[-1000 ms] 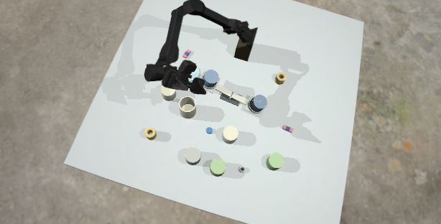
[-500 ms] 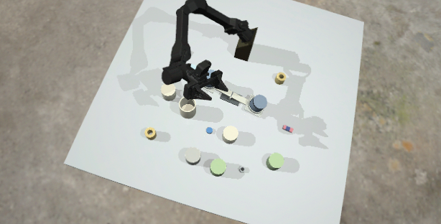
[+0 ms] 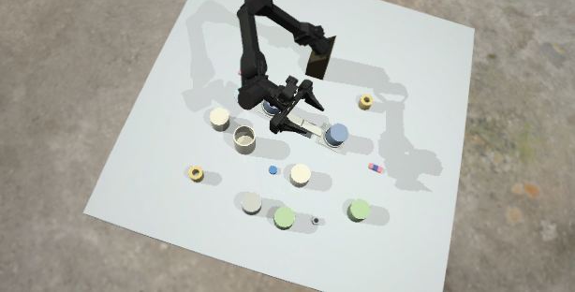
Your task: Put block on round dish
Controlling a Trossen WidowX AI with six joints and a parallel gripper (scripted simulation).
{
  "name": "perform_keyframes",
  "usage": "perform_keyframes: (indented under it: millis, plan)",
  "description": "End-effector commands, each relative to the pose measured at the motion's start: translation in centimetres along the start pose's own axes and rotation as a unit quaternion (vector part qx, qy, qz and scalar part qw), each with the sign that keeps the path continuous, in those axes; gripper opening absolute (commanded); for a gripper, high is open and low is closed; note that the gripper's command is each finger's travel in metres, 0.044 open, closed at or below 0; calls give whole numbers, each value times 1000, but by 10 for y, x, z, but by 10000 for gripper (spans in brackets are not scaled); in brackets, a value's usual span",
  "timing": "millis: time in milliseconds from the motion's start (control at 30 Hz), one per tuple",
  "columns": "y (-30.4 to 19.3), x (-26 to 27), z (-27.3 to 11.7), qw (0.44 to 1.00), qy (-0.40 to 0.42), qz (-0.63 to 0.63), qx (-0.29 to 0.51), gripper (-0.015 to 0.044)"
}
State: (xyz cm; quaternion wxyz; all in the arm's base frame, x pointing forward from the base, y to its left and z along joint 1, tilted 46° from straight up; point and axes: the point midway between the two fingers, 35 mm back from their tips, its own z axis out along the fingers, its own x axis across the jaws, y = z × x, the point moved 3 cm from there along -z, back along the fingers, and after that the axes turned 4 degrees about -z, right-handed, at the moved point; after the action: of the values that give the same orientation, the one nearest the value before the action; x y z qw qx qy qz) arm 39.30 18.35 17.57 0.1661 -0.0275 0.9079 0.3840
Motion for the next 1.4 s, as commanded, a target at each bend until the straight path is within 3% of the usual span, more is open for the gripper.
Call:
perform_keyframes:
  millis: [0, 700, 1033, 1367]
  plan:
    - [0, 15, 9, 998, 15, 44, 29, 440]
    - [-15, 124, 41, 921, 32, 285, 265, 440]
    - [-30, 175, 38, 854, -29, 349, 386, 440]
    - [-46, 216, 22, 785, -140, 370, 477, 440]
